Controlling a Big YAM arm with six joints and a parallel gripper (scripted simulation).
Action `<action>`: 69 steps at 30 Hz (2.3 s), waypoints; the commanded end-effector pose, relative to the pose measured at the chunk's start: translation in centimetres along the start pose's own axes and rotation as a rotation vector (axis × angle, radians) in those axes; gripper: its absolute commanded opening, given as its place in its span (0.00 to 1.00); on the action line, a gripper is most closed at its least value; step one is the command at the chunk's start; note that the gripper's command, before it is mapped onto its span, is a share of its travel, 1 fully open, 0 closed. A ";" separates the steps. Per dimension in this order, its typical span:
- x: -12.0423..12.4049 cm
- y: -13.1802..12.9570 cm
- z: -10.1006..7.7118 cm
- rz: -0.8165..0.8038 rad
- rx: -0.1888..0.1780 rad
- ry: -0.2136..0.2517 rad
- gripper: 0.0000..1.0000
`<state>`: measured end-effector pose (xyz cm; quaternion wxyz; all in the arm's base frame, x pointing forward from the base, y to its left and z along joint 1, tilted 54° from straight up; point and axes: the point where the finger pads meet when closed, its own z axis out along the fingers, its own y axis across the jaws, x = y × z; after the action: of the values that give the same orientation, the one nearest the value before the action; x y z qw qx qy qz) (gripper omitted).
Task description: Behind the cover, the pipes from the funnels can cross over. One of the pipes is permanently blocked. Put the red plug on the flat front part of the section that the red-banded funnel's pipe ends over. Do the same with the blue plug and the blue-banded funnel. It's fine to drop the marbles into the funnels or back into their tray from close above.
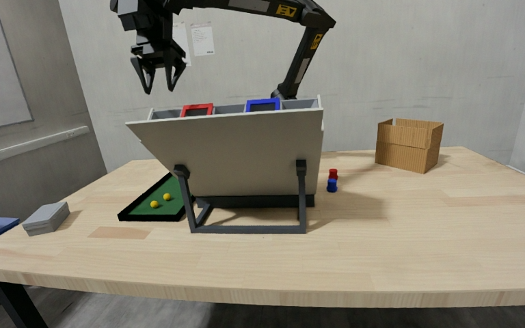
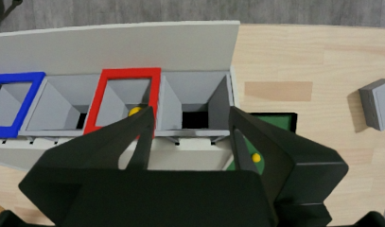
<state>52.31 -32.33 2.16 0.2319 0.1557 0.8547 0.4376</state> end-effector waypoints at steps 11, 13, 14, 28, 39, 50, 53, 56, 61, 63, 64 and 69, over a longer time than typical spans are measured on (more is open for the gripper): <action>-2.6 -0.1 -3.0 -0.045 0.022 -0.043 0.59; -2.6 -0.1 -3.0 -0.045 0.022 -0.043 0.59; -1.6 -0.1 -3.3 -0.044 0.021 -0.041 0.59; 12.5 -0.4 -7.7 -0.023 0.009 -0.022 0.59; 13.4 -0.4 -8.1 -0.036 0.018 -0.032 0.59; 16.2 1.4 -7.8 -0.043 0.025 0.019 0.59; 18.4 3.3 -7.1 -0.040 0.026 0.078 0.59; 20.6 5.2 -6.4 -0.037 0.027 0.137 0.59; 24.3 8.3 -5.3 -0.033 0.029 0.235 0.59; 25.0 8.9 -5.0 -0.032 0.029 0.254 0.59; 25.0 8.9 -5.0 -0.032 0.029 0.254 0.59; 26.8 10.5 -4.5 -0.033 0.030 0.302 0.59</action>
<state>28.06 -17.47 5.42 0.1074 0.0879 0.8865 0.4414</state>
